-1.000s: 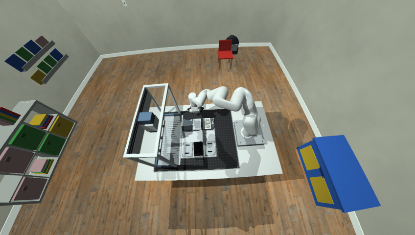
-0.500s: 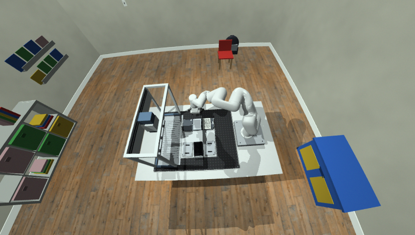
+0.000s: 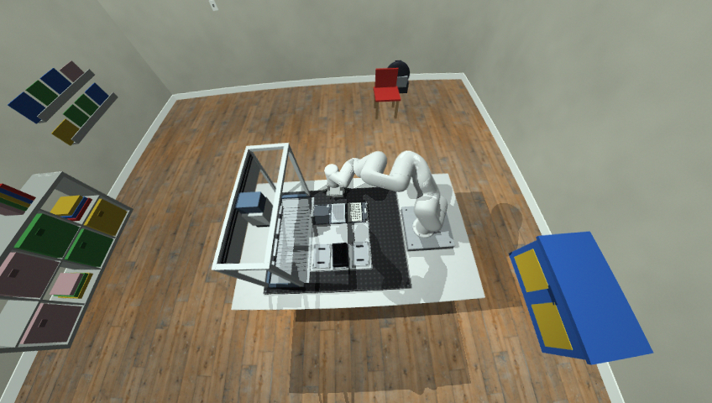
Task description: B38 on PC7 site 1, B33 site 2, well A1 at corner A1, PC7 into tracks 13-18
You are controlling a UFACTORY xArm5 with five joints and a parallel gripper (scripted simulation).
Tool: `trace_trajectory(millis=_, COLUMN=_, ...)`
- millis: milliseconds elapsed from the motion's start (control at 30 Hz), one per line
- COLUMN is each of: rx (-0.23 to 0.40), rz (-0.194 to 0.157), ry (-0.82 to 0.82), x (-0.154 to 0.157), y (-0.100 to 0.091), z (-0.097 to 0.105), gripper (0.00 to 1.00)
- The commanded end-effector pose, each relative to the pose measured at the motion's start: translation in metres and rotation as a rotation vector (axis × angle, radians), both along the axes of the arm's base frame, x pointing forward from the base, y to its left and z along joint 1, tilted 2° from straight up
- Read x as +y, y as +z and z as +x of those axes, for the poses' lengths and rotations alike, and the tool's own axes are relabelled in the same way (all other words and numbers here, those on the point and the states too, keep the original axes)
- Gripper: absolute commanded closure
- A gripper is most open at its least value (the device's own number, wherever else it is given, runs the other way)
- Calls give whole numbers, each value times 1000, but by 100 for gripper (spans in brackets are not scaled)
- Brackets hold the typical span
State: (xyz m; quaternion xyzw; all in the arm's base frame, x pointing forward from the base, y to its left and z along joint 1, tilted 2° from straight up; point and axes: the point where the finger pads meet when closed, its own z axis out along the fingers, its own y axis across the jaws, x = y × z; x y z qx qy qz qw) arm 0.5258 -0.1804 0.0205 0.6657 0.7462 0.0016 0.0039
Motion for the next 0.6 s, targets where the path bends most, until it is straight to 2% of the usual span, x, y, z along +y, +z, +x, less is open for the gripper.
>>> trace_trajectory(millis=0, rx=-12, rz=22, ry=0, x=0, y=-4, z=1, gripper=0)
trace_trajectory(millis=233, rx=-12, rz=22, ry=0, x=0, y=-16, z=2, gripper=0)
trace_trajectory(millis=567, rx=-12, rz=22, ry=0, x=0, y=-18, z=2, gripper=0)
